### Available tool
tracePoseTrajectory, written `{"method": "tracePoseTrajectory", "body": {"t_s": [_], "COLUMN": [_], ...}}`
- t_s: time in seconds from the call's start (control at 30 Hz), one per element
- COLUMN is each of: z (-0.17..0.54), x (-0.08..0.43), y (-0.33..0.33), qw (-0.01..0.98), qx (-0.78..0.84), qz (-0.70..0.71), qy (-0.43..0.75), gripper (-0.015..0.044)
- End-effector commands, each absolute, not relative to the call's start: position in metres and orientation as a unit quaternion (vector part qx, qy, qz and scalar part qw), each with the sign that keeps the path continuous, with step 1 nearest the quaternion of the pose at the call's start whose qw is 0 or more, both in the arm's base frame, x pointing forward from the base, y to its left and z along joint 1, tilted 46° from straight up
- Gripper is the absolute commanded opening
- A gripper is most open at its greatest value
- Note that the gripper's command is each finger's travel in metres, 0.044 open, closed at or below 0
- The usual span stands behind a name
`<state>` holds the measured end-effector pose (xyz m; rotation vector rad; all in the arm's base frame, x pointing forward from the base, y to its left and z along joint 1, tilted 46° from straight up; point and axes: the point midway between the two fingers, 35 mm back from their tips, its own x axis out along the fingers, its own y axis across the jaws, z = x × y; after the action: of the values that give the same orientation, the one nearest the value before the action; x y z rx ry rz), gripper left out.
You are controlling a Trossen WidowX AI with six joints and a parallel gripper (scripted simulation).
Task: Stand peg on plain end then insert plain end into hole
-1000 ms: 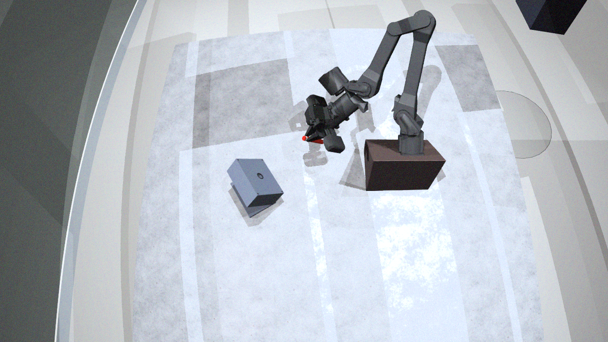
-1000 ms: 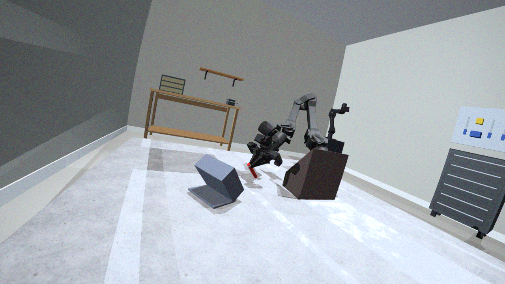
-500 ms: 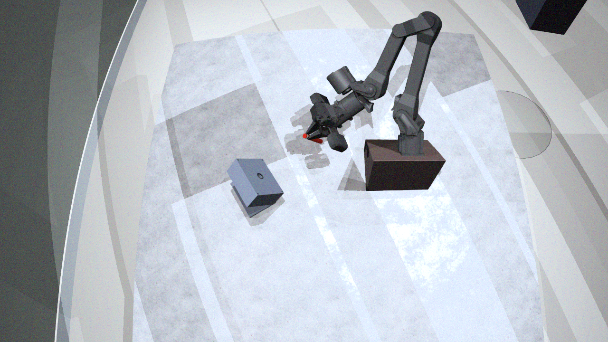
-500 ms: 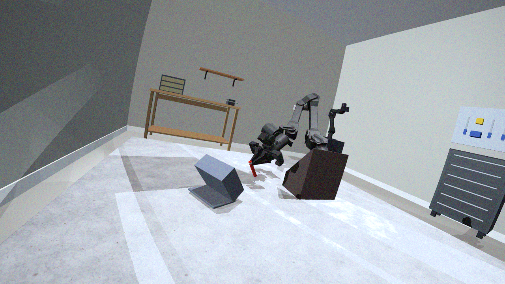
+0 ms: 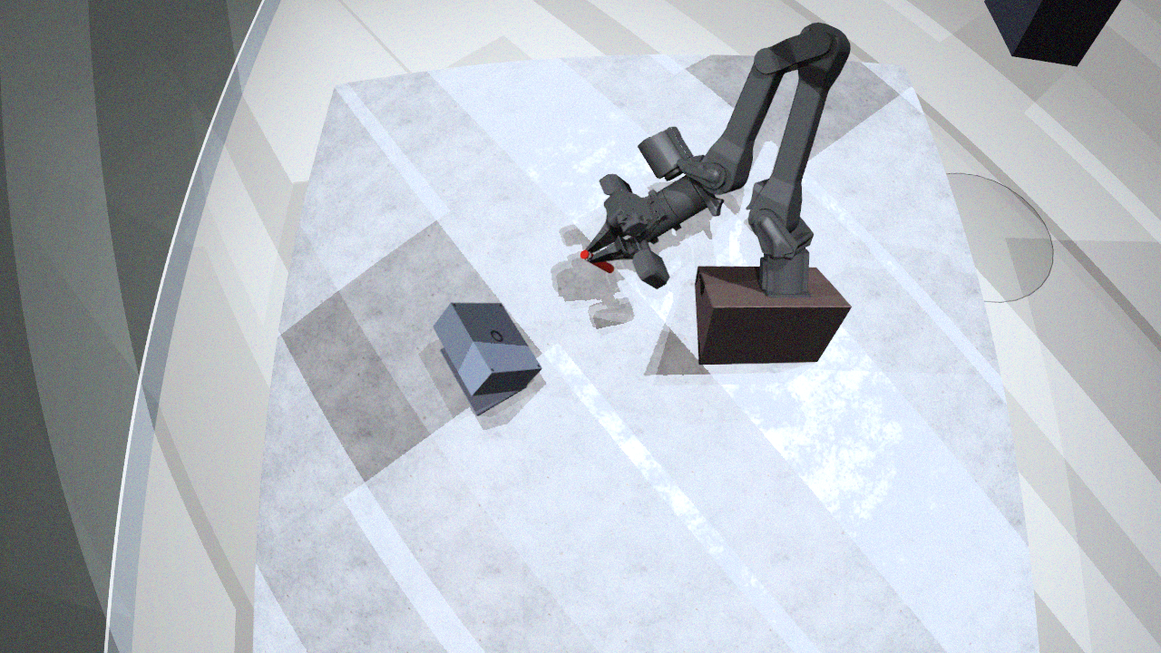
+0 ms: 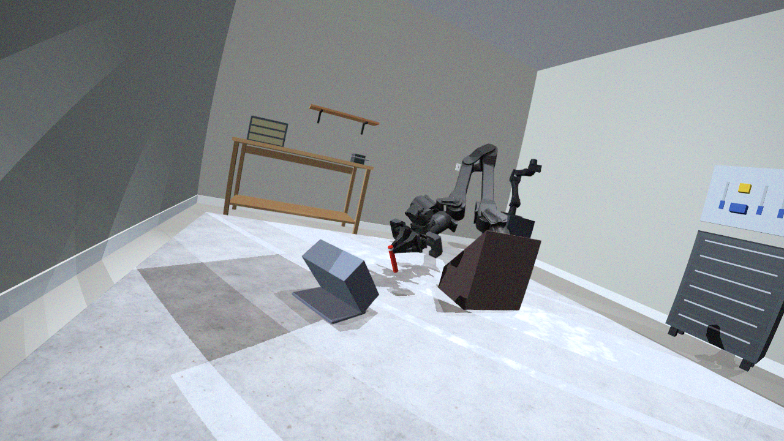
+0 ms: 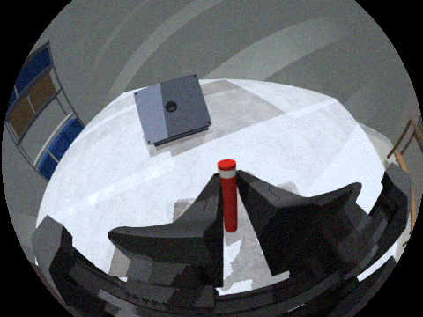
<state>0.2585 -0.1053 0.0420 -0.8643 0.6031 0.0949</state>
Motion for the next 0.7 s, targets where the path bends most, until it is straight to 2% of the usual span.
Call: {"method": "tracePoseTrajectory", "body": {"t_s": [0.0,0.67], "z": [0.0433,0.0502], "x": [0.2553,0.2456], "y": [-0.1040,-0.1005], "qw": [0.868,0.888], "qx": [-0.413,-0.407], "qz": [0.053,0.089], "qy": [0.272,0.196], "gripper": [0.0050,0.0050]}}
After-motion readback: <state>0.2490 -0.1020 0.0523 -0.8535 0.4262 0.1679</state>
